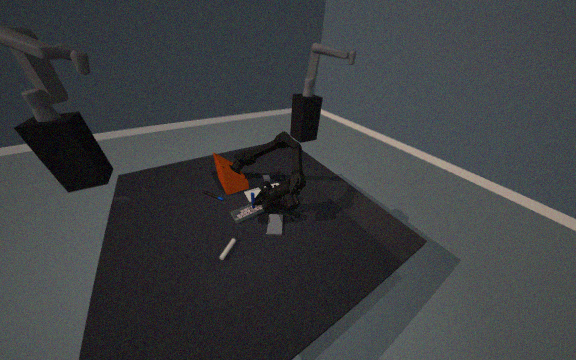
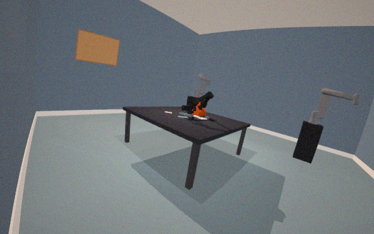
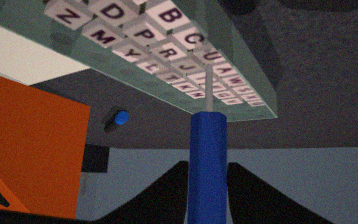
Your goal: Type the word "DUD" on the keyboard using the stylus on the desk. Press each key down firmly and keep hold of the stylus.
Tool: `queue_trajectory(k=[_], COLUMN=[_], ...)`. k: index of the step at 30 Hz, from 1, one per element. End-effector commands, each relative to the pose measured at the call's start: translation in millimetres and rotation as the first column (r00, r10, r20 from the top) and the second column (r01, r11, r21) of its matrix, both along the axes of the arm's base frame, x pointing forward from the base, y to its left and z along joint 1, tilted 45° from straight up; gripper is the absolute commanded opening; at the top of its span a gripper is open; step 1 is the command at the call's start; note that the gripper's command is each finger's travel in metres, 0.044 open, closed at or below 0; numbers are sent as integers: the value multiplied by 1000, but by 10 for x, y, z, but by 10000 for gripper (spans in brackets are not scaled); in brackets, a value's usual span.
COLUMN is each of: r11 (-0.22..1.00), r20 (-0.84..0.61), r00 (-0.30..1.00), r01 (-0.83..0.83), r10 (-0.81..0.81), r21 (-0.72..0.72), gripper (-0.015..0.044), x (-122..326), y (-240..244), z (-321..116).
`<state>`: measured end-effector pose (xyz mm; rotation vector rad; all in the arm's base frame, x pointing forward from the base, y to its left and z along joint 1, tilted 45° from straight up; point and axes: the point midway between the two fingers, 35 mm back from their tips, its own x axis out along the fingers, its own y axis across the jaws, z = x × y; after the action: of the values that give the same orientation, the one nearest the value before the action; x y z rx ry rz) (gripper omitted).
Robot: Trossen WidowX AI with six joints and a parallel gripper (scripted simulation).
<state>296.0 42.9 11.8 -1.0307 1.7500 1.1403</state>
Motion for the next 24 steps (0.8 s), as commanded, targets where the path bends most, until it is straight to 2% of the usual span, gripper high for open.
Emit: queue_trajectory(k=[1,13,16,19,24], r11=[1000,1000,1000,1000,1000], r20=[8,2,2,3,7], r00=[1000,1000,1000,1000,1000], r01=[2,7,7,6,4], r10=[-2,-7,-7,-6,-4], r21=[-3,-1,-1,-1,-1], gripper=[81,85,65,0,0], x=[17,-1,-1,-29,-159], y=[-139,-194,-194,-149,31], z=[143,190,190,243,462])
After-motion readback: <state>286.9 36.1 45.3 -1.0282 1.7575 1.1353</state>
